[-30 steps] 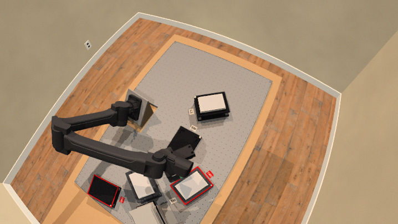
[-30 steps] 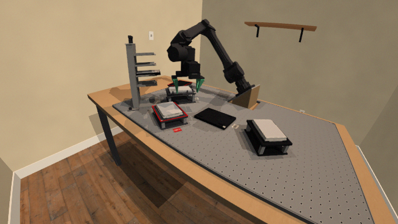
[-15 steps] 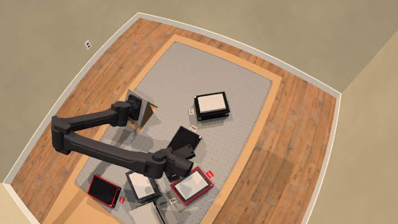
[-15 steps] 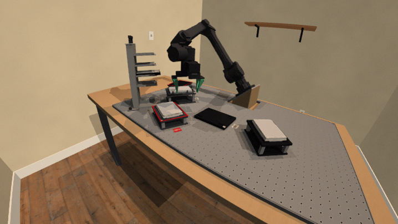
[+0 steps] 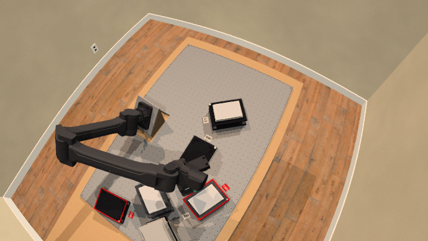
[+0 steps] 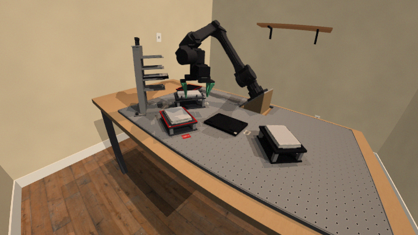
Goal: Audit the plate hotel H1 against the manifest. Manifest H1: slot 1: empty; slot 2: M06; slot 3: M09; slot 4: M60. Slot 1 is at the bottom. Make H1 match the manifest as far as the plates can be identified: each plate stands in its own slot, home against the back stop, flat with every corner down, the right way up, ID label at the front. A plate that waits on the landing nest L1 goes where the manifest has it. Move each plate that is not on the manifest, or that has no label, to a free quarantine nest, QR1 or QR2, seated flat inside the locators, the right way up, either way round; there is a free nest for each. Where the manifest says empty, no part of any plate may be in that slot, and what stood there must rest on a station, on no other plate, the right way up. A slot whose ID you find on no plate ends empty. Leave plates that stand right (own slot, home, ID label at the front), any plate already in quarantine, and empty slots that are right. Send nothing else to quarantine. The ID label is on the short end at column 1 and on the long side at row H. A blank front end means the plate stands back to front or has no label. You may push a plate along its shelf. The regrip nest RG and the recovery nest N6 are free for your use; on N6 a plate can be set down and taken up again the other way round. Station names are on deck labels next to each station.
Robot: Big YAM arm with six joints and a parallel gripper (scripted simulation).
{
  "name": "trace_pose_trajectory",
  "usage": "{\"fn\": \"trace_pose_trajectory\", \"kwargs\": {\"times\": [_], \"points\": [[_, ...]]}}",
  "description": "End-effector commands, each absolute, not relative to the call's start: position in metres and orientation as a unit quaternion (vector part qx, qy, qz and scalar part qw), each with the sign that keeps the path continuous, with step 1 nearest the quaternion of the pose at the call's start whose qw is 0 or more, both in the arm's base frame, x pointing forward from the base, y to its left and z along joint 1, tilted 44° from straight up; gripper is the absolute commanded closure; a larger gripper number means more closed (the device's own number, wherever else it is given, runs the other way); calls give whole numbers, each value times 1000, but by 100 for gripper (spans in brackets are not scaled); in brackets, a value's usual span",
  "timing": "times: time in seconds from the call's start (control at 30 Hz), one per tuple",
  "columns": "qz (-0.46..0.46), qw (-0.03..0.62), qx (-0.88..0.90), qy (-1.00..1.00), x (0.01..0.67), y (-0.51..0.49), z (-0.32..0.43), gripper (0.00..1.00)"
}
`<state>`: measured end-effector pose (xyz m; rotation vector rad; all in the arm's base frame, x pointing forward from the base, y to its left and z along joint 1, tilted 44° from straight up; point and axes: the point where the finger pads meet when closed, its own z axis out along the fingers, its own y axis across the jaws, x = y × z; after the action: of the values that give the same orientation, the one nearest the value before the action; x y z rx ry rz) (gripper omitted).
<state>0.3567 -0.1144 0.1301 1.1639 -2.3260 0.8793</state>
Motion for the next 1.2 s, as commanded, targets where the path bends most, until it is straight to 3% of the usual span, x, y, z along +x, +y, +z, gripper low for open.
{"fn": "trace_pose_trajectory", "kwargs": {"times": [0.0, 0.4, 0.93, 0.97, 1.17], "points": [[318, 187, 414, -832, 367, -115, 137, 0], [311, 203, 424, -826, 359, -102, 133, 0], [324, 171, 413, -834, 375, -85, 174, 0], [313, 198, 422, -827, 360, -85, 155, 0], [321, 175, 415, -833, 376, -77, 179, 0]]}}
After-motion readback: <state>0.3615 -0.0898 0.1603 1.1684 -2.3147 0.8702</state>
